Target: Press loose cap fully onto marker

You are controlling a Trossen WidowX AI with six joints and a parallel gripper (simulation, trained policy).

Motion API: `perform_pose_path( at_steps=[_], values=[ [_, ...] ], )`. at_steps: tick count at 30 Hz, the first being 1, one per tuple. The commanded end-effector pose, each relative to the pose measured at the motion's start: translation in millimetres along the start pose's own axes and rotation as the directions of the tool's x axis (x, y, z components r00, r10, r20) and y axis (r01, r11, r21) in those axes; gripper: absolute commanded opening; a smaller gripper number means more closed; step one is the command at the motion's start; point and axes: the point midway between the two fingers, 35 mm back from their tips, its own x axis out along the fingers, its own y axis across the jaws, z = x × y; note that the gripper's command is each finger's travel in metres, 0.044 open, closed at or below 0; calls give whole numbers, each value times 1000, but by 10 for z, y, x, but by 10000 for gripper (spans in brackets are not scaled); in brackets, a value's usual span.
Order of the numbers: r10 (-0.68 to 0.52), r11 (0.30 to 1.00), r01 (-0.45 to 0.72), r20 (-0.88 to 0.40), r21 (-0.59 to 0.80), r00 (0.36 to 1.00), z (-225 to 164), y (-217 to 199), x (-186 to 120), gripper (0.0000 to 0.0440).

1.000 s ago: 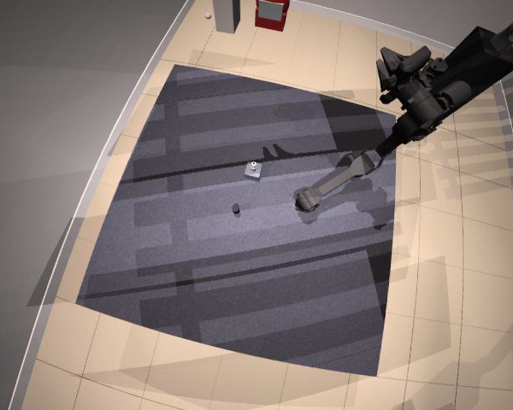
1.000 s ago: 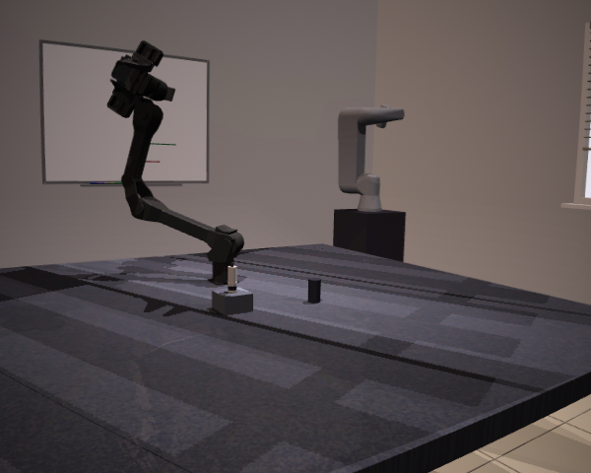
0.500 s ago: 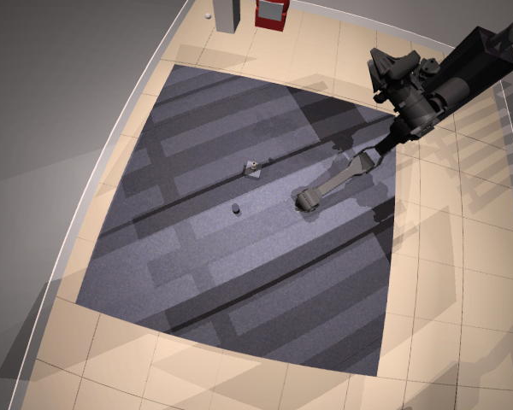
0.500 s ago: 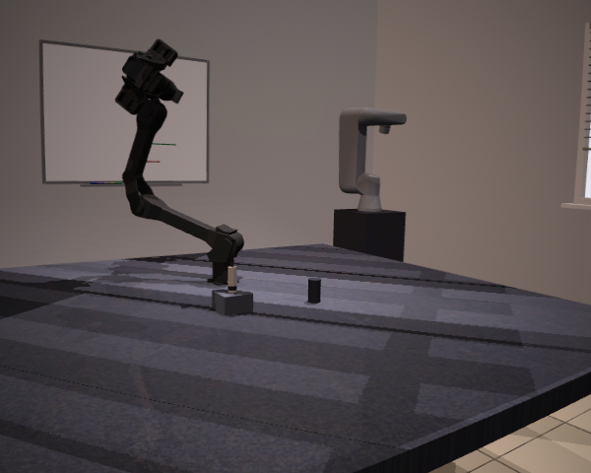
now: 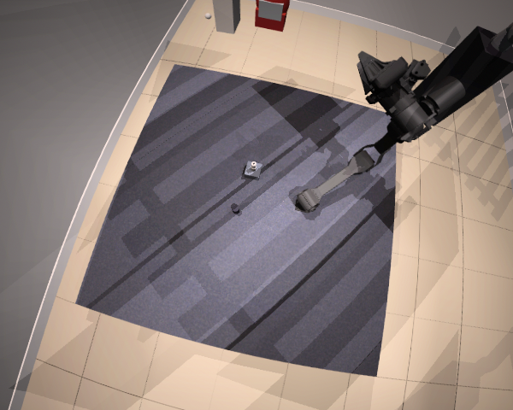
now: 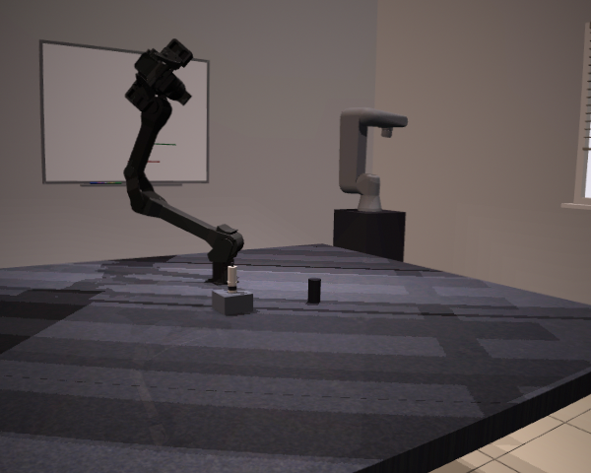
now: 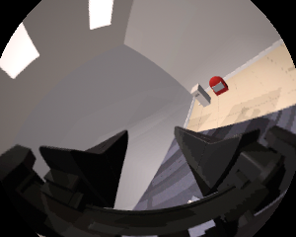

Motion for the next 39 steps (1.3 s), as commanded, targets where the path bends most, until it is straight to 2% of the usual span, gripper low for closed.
perform_pose_path(
  at_steps=[1, 39],
  values=[
    [14, 1000, -14, -10, -12, 1000, -64, 59, 11, 287],
    [135, 973, -166, -185, -161, 973, -999, 696, 69, 303]
  ],
)
